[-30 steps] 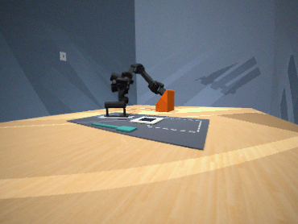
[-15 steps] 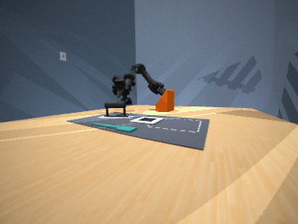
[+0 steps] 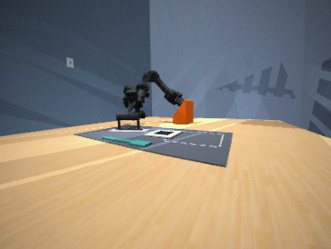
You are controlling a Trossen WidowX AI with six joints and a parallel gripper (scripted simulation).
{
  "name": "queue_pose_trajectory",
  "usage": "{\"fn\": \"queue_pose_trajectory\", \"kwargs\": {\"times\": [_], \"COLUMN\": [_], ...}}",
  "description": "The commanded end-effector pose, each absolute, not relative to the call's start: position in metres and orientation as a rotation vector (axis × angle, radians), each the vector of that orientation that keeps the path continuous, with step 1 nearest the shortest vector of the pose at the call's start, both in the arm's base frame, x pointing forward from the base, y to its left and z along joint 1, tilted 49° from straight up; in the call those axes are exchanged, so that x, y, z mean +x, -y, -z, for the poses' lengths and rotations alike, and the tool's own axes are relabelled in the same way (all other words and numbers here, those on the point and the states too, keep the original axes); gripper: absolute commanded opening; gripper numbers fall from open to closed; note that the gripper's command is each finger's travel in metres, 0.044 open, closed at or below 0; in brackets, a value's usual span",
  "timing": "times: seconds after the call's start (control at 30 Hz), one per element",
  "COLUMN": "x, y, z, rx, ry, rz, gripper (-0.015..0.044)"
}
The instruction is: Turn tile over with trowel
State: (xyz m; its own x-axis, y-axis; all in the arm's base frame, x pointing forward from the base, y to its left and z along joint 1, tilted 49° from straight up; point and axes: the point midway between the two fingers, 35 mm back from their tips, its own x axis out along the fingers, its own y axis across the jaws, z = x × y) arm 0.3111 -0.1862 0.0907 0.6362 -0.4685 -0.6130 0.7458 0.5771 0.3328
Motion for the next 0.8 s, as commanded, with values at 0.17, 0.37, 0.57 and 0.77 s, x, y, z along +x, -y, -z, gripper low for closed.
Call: {"fn": "queue_pose_trajectory", "kwargs": {"times": [0.17, 0.37, 0.57, 0.77], "x": [0.322, 0.327, 0.333, 0.334], "y": [0.193, 0.197, 0.201, 0.202], "z": [-0.081, -0.075, -0.068, -0.066], "rx": [0.616, 0.616, 0.616, 0.616], "ry": [-0.500, -0.500, -0.500, -0.500], "rz": [0.742, 0.742, 0.742, 0.742], "gripper": [0.0300, 0.0300, 0.0300, 0.0221]}}
